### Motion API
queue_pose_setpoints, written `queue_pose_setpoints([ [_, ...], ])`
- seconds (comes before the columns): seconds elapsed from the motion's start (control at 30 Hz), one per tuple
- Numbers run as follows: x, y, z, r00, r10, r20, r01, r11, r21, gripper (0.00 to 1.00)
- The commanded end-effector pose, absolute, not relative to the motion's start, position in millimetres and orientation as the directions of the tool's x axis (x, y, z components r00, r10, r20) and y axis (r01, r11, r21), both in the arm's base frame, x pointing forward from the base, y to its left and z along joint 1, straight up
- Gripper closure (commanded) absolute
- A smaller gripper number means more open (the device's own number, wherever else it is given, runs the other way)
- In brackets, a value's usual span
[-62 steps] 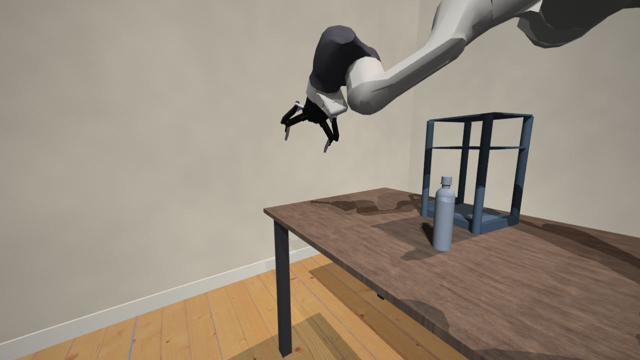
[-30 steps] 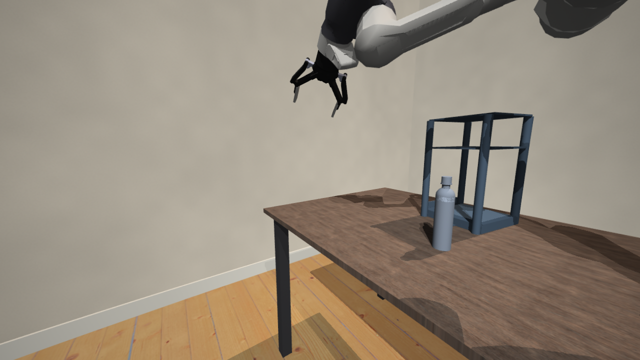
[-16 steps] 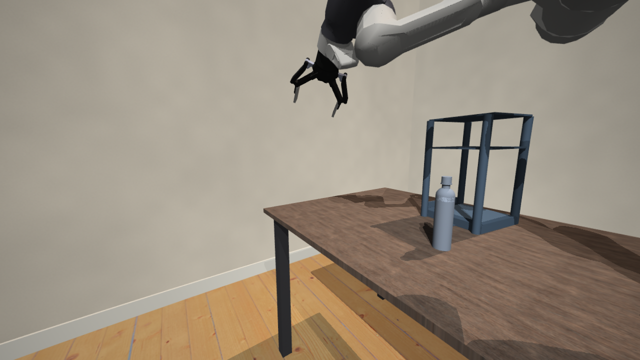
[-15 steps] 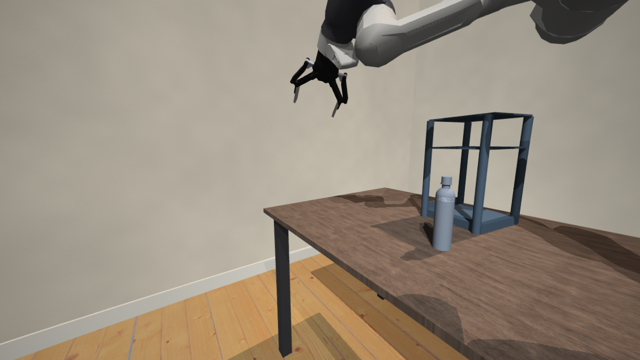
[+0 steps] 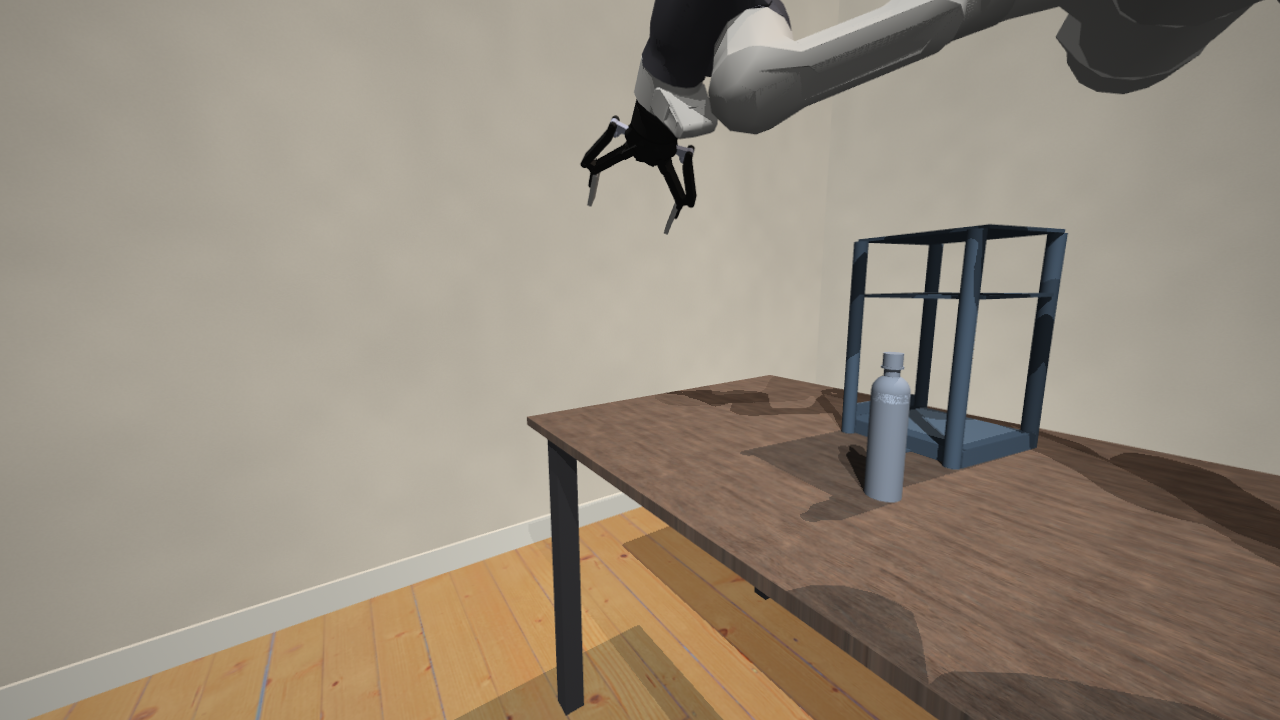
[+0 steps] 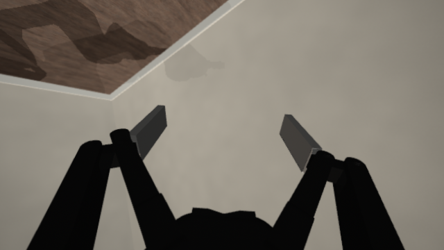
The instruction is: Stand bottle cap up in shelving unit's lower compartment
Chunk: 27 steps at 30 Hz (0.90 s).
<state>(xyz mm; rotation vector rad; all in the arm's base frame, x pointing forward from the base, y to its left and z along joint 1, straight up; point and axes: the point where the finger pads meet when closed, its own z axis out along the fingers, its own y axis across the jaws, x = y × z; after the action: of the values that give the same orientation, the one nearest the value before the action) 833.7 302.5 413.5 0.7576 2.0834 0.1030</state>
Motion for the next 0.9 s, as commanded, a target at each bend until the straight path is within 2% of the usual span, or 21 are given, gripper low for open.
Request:
queue_pose_setpoints([
  [0.0,834.5,300.1,413.7,-0.418,0.546,-0.726,0.479,0.812,0.334,0.0],
  [0.87,832.5,296.8,410.0,-0.422,0.561,-0.712,0.49,0.802,0.341,0.0],
])
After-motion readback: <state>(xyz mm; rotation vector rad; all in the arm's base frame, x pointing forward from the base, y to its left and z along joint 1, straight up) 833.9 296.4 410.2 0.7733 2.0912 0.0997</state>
